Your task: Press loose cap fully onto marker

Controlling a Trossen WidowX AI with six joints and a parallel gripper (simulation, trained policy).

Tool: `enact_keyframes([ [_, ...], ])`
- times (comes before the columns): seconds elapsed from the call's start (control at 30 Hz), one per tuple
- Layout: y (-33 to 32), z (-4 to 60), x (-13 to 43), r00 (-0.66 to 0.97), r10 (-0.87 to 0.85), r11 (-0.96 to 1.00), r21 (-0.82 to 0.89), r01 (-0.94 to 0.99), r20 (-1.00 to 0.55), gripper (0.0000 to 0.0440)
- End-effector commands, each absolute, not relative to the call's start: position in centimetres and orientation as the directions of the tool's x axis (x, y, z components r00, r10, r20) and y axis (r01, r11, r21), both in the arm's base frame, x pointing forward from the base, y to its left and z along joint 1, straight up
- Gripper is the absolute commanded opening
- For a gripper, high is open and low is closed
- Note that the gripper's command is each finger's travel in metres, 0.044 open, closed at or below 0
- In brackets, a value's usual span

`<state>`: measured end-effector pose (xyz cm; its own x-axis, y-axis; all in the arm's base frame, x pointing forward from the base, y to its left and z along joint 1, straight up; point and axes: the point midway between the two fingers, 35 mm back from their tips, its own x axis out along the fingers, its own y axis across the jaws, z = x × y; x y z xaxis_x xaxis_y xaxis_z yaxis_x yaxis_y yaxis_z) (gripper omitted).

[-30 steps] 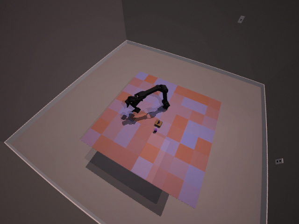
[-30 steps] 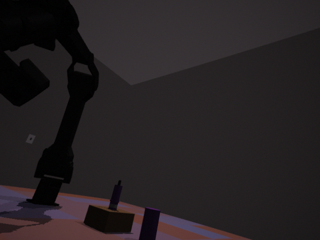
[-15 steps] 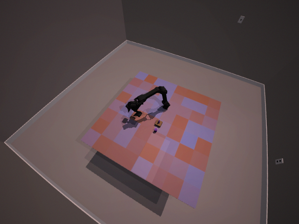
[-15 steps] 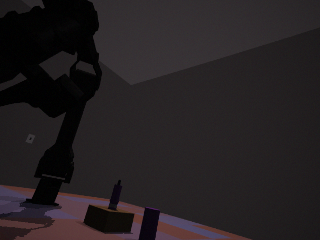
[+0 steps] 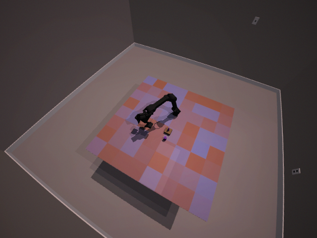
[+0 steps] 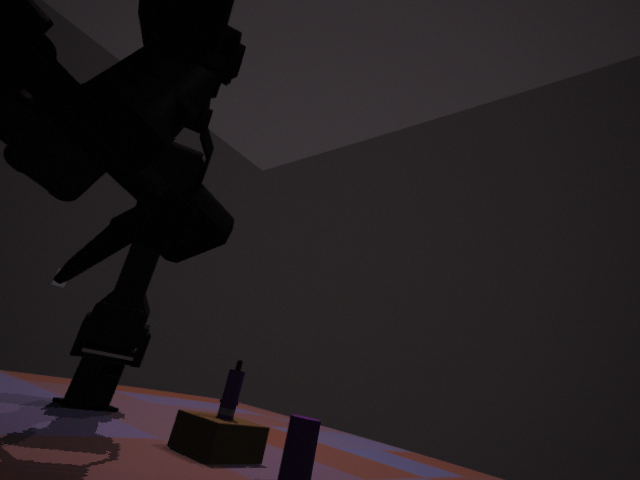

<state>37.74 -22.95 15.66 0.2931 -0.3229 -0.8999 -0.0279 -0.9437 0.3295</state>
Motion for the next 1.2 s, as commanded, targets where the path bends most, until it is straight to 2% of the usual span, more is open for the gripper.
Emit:
enact_keyframes([
  [0.0,-22.1,15.7,38.4,0.288,-0.316,-0.946,0.322,-0.026,-0.904,0.0324],
  [1.17,-10.7,14.2,41.3,0.195,-0.155,-0.984,0.168,0.054,-0.968,0.0329],
])
